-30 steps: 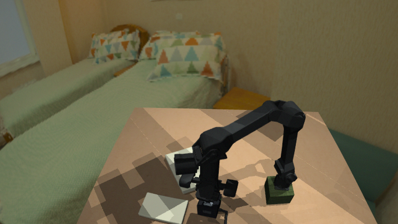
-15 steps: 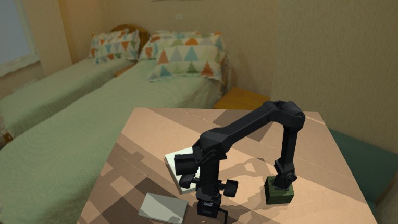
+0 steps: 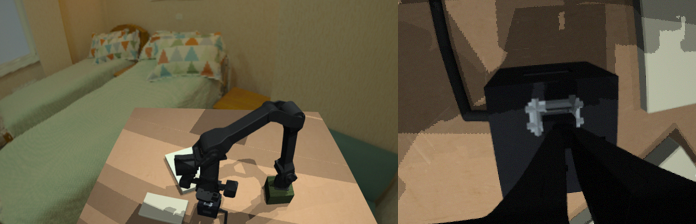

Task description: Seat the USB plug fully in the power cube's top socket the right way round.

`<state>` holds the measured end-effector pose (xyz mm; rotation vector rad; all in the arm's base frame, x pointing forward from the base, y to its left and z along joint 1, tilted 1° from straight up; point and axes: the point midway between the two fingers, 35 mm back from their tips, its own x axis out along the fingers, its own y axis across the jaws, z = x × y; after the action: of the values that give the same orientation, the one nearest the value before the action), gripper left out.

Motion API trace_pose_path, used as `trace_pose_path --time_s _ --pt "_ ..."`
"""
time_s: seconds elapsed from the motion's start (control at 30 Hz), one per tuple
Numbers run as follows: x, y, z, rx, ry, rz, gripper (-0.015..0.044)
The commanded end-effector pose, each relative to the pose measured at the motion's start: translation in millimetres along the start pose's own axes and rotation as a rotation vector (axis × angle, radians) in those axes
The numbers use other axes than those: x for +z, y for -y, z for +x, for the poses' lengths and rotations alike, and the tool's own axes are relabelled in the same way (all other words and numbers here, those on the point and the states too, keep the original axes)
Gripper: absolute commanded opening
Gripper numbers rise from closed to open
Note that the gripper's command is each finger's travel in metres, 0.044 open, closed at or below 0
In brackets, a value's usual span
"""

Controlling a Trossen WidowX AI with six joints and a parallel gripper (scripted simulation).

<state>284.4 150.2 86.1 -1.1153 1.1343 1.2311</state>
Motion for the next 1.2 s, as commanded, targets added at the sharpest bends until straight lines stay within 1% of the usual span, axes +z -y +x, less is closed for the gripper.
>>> trace_pose_path --time_s 0.0,1.17 --pt "0.4 0.0 0.8 0.001 0.003 -0.002 0.0000" --pt "0.1 -0.1 5.0 0.001 0.003 -0.002 0.0000"
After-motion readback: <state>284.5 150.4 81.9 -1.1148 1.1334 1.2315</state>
